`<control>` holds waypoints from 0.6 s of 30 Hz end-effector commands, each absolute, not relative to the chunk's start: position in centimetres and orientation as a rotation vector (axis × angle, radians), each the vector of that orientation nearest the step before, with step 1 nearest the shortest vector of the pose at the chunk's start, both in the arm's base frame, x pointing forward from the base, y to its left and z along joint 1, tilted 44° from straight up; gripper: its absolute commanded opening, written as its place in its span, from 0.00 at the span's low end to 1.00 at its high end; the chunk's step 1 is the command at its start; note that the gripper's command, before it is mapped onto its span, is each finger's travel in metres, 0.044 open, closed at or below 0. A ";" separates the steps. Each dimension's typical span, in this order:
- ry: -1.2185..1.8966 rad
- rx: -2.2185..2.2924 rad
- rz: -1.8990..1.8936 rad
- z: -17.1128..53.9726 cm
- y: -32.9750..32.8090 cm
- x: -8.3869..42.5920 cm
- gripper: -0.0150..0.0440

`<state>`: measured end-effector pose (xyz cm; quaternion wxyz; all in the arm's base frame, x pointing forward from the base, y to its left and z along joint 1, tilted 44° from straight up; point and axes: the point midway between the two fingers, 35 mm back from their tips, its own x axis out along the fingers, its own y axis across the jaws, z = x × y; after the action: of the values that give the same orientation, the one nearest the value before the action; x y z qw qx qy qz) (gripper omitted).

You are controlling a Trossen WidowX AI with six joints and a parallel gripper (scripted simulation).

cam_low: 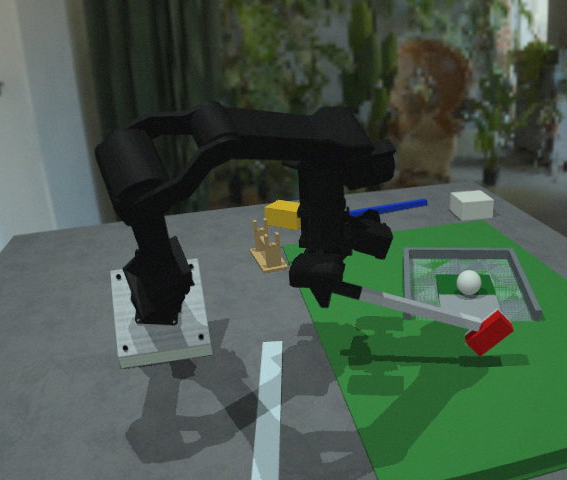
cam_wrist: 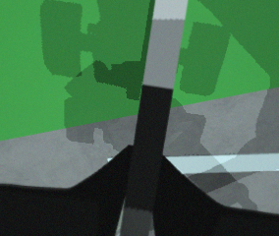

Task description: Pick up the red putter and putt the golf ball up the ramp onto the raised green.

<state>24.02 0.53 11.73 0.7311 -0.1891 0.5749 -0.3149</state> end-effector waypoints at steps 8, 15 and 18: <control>1.252 -0.410 -0.688 14.8 3.5 23.5 0.25; 1.258 -0.415 -0.689 14.1 2.8 23.6 0.25; 1.258 -0.415 -0.689 14.1 2.8 23.6 0.25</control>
<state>23.57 2.78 14.10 0.7330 -0.1873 0.5729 -0.3155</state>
